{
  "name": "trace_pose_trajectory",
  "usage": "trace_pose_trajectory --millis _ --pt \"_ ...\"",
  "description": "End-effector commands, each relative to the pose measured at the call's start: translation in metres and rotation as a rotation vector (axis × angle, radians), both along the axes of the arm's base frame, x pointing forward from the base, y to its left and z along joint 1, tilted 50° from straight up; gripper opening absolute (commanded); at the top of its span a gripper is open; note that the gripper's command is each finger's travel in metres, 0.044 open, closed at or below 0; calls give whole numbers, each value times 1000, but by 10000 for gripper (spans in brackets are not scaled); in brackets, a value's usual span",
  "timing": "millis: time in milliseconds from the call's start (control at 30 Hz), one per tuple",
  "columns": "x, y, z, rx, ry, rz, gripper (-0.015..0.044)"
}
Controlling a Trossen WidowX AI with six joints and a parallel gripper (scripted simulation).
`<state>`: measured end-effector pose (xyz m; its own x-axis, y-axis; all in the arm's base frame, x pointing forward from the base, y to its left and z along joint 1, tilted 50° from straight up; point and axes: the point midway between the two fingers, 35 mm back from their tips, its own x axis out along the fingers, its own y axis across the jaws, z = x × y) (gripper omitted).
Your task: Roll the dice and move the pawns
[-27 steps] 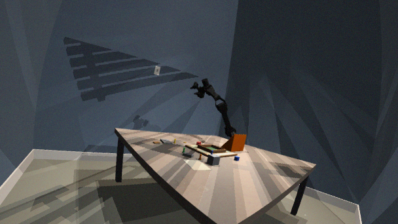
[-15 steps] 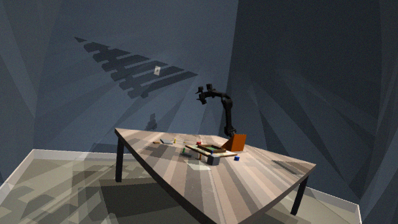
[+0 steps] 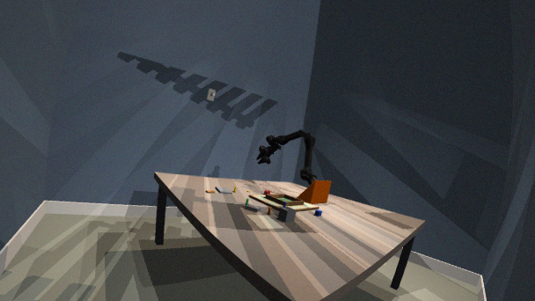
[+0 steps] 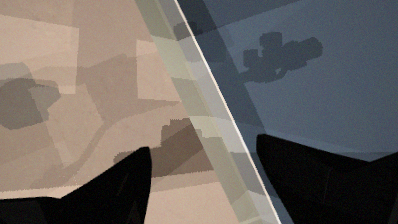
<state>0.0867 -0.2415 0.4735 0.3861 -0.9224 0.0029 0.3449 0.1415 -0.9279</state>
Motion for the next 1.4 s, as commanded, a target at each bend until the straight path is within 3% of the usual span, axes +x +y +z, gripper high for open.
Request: trace_pose_trajectory --millis 0,333,633,867,1367 --pt "41 -18 -62 256 -25 40 275" --pt "136 16 -201 688 178 23 275" --pt "171 98 -292 702 542 -53 275" --pt "169 149 -322 514 740 -59 275" --pt "170 126 -341 513 739 -59 275"
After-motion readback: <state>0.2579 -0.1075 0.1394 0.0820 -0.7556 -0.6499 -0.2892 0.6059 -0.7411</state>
